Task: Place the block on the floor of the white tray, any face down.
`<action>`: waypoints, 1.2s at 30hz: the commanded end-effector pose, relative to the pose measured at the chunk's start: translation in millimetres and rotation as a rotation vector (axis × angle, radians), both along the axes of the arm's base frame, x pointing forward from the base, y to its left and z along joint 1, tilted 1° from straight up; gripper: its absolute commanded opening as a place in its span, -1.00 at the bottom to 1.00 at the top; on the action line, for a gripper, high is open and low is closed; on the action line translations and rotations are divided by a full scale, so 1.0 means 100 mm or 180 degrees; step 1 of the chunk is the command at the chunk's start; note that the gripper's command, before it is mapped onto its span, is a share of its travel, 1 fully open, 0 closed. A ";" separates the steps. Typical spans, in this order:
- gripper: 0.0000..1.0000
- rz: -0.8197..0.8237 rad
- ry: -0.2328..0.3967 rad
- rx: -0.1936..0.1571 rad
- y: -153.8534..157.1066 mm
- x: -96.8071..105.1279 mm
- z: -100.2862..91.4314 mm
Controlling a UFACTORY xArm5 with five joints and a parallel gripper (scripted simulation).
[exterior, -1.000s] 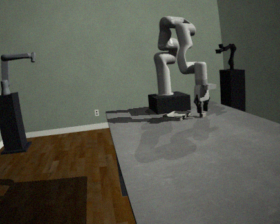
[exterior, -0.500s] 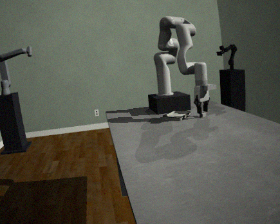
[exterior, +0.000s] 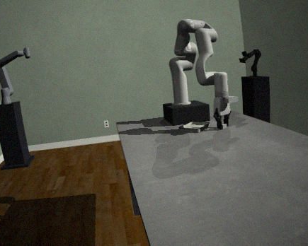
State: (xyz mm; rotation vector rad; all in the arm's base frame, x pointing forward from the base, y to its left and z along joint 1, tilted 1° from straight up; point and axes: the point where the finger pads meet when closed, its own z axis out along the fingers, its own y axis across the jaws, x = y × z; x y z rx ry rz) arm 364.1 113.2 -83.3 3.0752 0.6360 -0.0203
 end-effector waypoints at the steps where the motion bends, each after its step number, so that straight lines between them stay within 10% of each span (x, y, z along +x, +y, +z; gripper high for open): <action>1: 0.21 0.0000 -0.0010 0.0003 0.00 0.01 -0.01; 13: 0.21 0.0000 -0.0010 0.0003 0.00 0.01 -0.01; 14: -1.00 0.0000 -0.0010 0.0003 0.00 0.01 -0.01; 36: -1.00 0.0000 -0.0010 0.0003 0.00 0.01 -0.01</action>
